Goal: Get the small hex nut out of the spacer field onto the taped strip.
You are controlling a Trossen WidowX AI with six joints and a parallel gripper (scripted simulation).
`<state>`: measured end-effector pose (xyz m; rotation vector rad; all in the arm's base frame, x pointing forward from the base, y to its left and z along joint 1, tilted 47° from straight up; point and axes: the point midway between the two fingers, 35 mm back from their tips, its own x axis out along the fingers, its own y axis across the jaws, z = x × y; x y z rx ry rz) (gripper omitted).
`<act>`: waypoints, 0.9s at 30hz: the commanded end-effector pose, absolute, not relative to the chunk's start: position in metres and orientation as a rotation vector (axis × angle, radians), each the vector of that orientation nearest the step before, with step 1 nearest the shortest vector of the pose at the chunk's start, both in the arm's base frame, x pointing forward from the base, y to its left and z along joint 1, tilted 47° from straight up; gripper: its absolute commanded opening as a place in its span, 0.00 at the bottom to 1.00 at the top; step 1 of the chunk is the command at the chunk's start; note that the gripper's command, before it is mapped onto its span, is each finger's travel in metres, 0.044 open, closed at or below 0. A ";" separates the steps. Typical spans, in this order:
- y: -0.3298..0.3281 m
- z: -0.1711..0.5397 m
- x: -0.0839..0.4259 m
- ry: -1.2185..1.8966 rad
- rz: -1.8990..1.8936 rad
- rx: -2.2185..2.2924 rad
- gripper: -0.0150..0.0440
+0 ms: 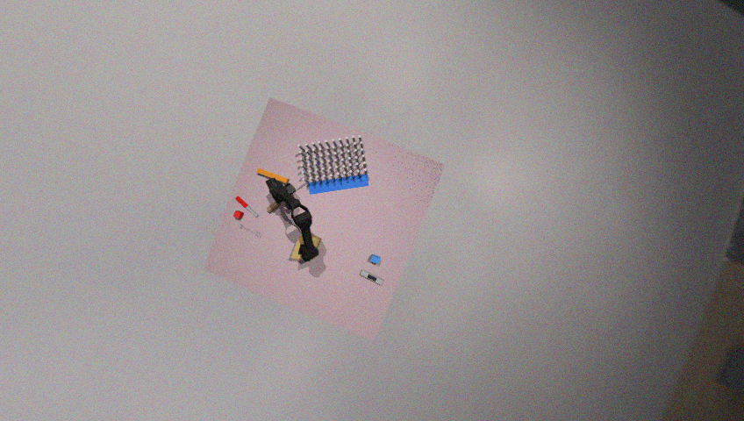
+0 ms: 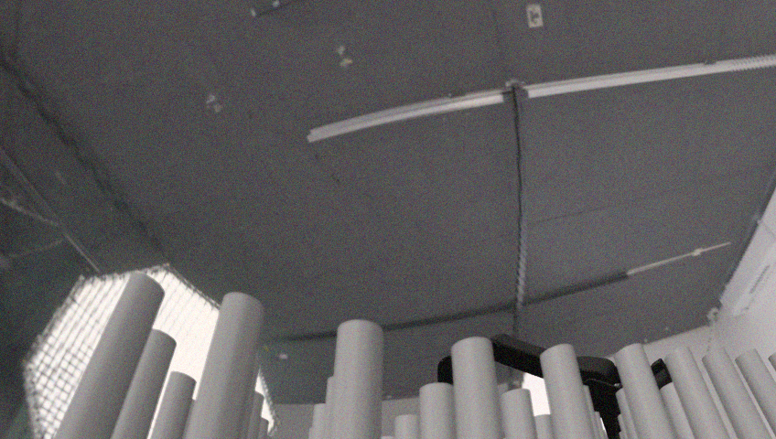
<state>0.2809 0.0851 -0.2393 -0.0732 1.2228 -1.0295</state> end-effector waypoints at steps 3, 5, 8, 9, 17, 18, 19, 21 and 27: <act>0.080 -0.241 0.278 1.222 -1.028 -0.073 0.25; 0.080 -0.241 0.278 1.222 -1.025 -0.070 0.25; 0.080 -0.241 0.278 1.220 -1.020 -0.066 0.25; 0.080 -0.241 0.278 1.220 -1.019 -0.065 0.25; 0.080 -0.241 0.278 1.216 -1.007 -0.056 0.25; 0.080 -0.241 0.278 1.215 -1.005 -0.055 0.25; 0.080 -0.241 0.278 1.215 -1.004 -0.054 0.25; 0.080 -0.241 0.278 1.214 -1.001 -0.052 0.25; 0.080 -0.241 0.278 1.211 -0.991 -0.044 0.25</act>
